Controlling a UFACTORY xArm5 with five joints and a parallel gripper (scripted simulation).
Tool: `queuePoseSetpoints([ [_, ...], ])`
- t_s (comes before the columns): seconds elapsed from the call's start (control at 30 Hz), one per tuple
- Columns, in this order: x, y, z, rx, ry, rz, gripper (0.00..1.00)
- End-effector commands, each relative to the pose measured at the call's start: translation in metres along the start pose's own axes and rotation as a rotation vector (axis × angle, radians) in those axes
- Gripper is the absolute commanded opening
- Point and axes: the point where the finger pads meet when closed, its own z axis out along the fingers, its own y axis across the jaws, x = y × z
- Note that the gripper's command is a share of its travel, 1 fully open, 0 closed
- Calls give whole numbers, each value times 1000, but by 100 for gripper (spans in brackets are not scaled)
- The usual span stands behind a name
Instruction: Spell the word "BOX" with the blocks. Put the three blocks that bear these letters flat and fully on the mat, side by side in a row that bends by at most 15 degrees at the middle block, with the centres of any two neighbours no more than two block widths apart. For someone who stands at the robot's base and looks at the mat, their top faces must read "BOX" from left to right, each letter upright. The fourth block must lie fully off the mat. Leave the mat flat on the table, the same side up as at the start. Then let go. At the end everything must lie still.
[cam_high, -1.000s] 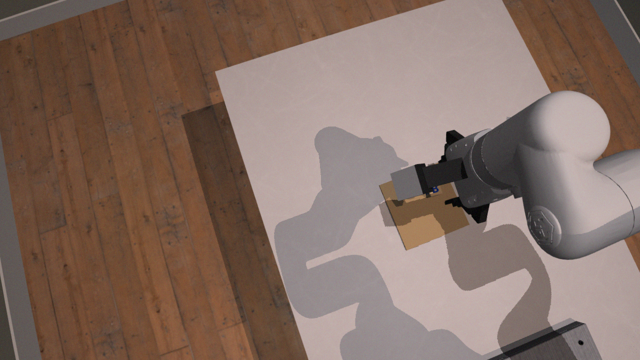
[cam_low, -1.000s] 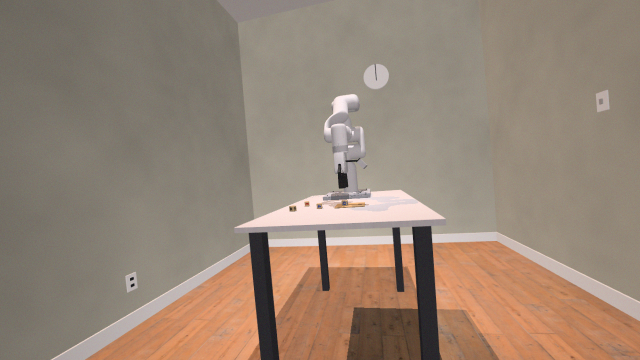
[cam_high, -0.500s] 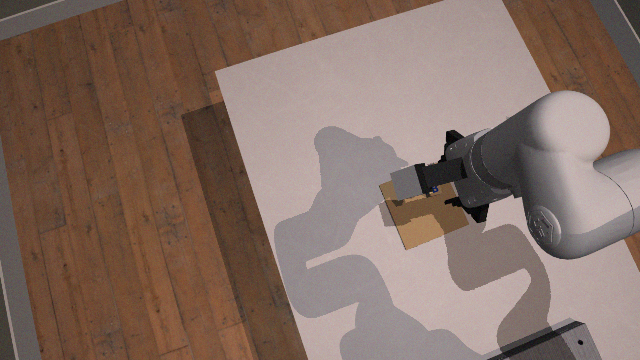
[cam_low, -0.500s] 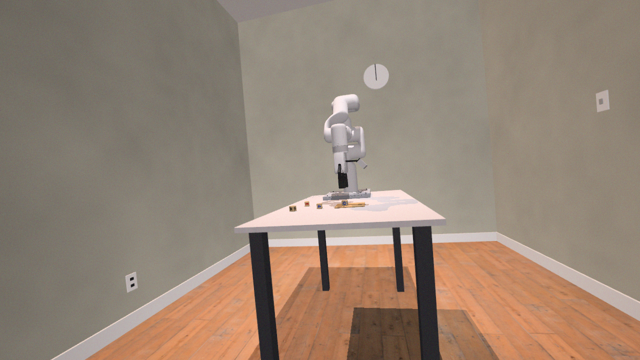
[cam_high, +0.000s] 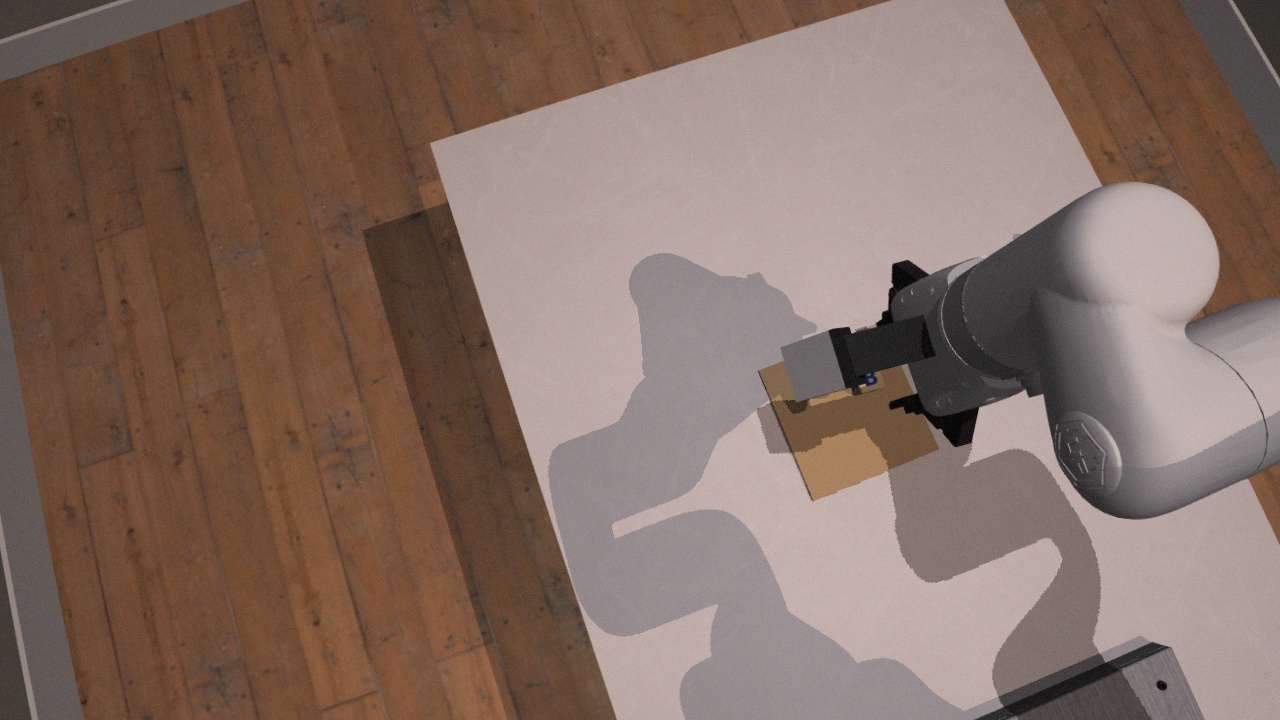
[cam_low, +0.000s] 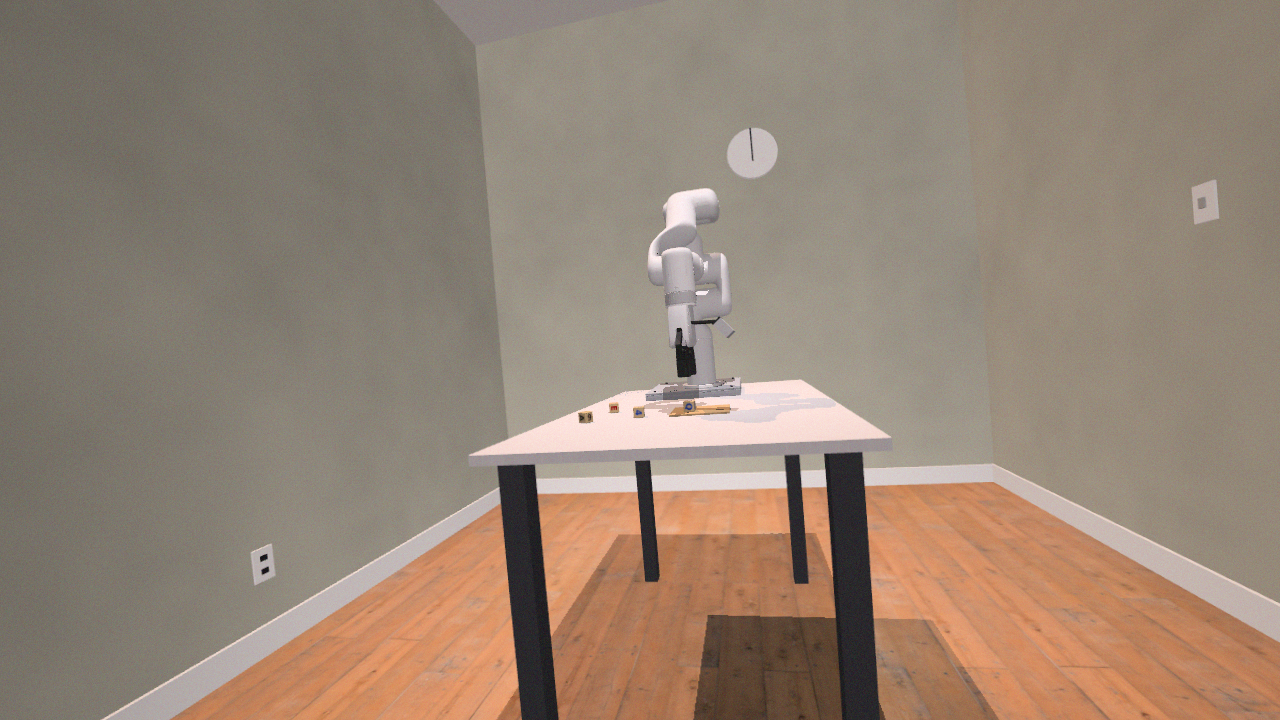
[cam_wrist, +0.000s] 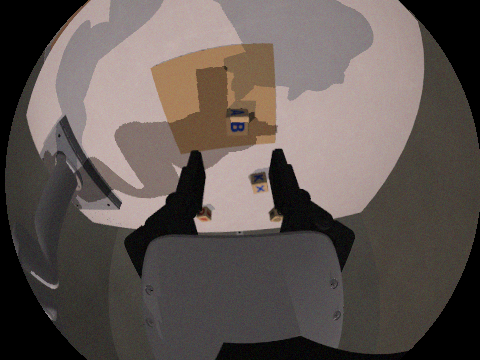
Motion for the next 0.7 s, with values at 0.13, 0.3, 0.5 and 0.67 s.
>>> queuePoseSetpoints([
  [0.13, 0, 1, 4, -4, 0, 0, 63],
  [0.3, 0, 1, 9, -4, 0, 0, 63],
  [0.5, -1, 1, 16, -4, 0, 0, 63],
  [0.67, -1, 1, 24, -4, 0, 0, 63],
])
